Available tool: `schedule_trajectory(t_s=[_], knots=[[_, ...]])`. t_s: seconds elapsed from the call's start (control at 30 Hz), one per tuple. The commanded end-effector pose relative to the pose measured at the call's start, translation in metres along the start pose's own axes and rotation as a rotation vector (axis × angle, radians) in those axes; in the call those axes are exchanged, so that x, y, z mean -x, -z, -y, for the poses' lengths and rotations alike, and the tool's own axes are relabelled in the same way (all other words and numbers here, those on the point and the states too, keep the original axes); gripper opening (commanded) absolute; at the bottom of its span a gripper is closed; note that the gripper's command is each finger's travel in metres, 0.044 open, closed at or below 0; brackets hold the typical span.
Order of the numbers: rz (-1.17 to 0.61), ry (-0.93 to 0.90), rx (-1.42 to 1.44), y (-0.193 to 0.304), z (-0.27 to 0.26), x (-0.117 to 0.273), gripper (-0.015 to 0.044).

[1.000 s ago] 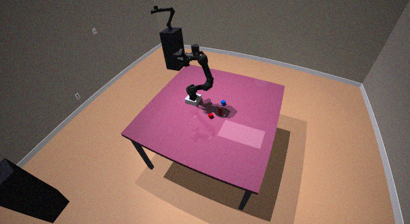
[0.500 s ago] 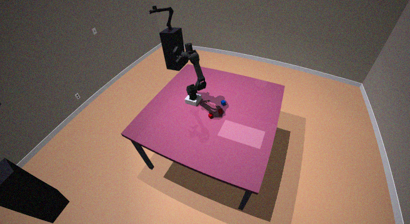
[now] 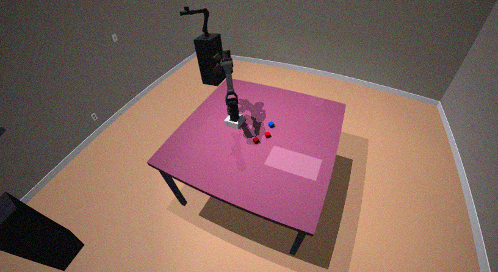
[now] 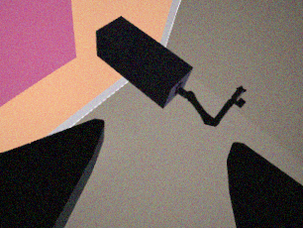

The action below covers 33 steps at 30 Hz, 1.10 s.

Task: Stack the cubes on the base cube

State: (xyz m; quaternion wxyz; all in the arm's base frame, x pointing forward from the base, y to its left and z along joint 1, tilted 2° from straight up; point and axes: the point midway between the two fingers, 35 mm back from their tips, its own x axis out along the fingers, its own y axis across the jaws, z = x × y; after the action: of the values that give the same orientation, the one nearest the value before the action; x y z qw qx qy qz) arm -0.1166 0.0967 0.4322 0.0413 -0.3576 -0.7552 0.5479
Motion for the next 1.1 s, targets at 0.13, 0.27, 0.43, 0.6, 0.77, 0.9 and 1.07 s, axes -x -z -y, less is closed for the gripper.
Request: schedule_trajectory(t_s=[0.13,0.27,0.43,0.6,0.77,0.9,1.07], knots=[[-0.145,-0.168,-0.164,0.039,-0.033,-0.024,0.0265],[-0.229,-0.249,-0.256,0.061,-0.054,-0.03,0.0265],[-0.336,-0.343,-0.375,0.087,-0.083,-0.031,0.0265],[-0.444,-0.43,-0.499,0.112,-0.114,-0.025,0.0265],[-0.554,-0.509,-0.629,0.133,-0.148,-0.013,0.0265],[-0.642,-0.567,-0.736,0.147,-0.175,0.001,0.0265],[-0.753,-0.632,-0.874,0.159,-0.21,0.024,0.0265]])
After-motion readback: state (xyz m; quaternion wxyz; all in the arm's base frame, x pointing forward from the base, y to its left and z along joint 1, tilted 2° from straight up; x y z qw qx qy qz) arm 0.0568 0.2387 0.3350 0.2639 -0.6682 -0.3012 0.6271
